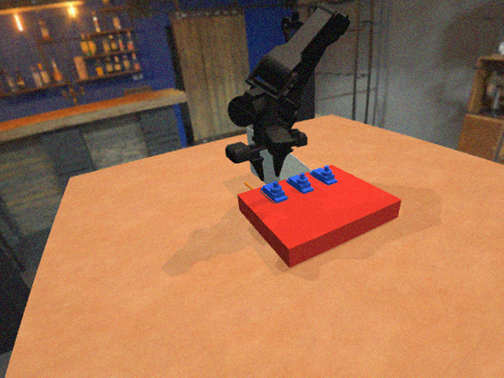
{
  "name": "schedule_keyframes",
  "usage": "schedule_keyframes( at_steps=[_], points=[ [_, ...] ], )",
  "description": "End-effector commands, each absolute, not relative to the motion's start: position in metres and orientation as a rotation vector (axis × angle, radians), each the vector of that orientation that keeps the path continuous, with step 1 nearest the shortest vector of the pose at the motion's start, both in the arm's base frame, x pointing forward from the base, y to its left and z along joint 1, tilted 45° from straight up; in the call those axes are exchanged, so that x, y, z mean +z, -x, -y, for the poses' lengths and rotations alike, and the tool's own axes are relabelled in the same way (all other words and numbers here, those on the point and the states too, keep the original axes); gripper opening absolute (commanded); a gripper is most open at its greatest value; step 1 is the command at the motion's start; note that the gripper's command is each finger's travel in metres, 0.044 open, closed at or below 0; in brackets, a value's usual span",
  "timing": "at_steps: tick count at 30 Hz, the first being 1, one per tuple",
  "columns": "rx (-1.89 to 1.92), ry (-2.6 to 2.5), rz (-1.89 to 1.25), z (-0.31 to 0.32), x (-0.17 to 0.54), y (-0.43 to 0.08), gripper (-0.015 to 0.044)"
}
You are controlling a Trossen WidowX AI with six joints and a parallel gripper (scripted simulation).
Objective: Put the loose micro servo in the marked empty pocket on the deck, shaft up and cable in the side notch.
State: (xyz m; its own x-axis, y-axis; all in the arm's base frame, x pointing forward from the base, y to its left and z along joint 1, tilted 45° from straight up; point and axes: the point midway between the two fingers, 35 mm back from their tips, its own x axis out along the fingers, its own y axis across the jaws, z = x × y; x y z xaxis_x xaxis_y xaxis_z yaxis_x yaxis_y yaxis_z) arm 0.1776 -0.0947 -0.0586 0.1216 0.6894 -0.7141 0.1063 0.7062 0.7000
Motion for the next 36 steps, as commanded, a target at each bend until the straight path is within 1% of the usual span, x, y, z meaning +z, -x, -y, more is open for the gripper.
schedule_keyframes(
  at_steps=[1, 2, 6, 11, 12, 16, 19, 23, 29, 36],
  points=[
    [0.489, -0.705, -1.413, 0.098, -0.055, -0.177, 0.0187],
    [0.489, -0.705, -1.413, 0.099, -0.055, -0.177, 0.0187],
    [0.484, -0.709, -1.409, 0.107, -0.053, -0.191, 0.0292],
    [0.485, -0.705, -1.409, 0.133, -0.036, -0.229, 0.0424],
    [0.486, -0.705, -1.409, 0.138, -0.032, -0.237, 0.044],
    [0.488, -0.702, -1.409, 0.155, -0.014, -0.269, 0.044],
    [0.489, -0.702, -1.409, 0.16, -0.006, -0.28, 0.044],
    [0.489, -0.701, -1.408, 0.161, -0.005, -0.279, 0.044],
    [0.489, -0.681, -1.402, 0.19, 0.029, -0.266, 0.044],
    [0.489, -0.681, -1.402, 0.19, 0.029, -0.266, 0.044]
  ],
)
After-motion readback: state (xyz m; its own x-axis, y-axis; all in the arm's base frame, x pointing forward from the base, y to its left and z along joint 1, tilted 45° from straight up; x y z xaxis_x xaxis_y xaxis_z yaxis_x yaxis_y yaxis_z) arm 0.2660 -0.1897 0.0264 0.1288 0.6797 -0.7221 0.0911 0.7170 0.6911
